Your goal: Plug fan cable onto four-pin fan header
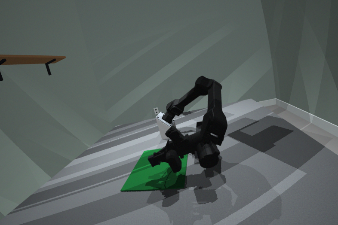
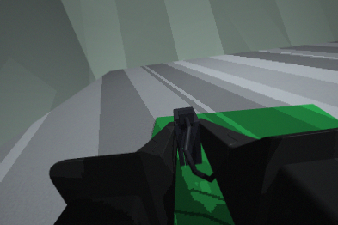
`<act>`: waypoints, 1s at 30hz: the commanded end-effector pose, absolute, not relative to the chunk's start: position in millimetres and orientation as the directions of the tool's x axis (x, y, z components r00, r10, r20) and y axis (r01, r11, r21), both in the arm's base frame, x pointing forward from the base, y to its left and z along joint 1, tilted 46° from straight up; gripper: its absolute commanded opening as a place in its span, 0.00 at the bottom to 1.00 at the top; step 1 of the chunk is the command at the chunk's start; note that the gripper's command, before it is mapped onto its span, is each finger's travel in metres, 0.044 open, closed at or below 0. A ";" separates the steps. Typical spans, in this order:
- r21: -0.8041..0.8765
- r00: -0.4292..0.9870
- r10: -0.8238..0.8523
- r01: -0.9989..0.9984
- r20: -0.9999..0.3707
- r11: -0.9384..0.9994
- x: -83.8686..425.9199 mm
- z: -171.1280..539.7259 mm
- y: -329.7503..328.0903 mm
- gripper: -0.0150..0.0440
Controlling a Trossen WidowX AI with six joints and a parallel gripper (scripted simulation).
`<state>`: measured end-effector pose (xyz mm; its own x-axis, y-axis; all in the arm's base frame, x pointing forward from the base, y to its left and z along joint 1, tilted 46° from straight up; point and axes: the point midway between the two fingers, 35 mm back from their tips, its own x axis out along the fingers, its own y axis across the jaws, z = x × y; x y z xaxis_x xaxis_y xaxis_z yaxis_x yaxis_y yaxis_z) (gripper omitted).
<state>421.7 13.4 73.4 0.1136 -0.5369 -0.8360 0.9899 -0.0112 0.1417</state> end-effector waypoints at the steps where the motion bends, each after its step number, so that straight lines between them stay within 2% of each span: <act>1: 0.143 0.114 -0.535 0.990 -0.837 -0.012 421.9 70.2 17.1 0.25; 30: 0.143 0.114 -0.535 0.990 -0.837 -0.012 423.7 57.5 30.7 0.25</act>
<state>422.1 26.8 59.0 0.1088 -0.5387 -0.8355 0.9907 -0.0109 0.1360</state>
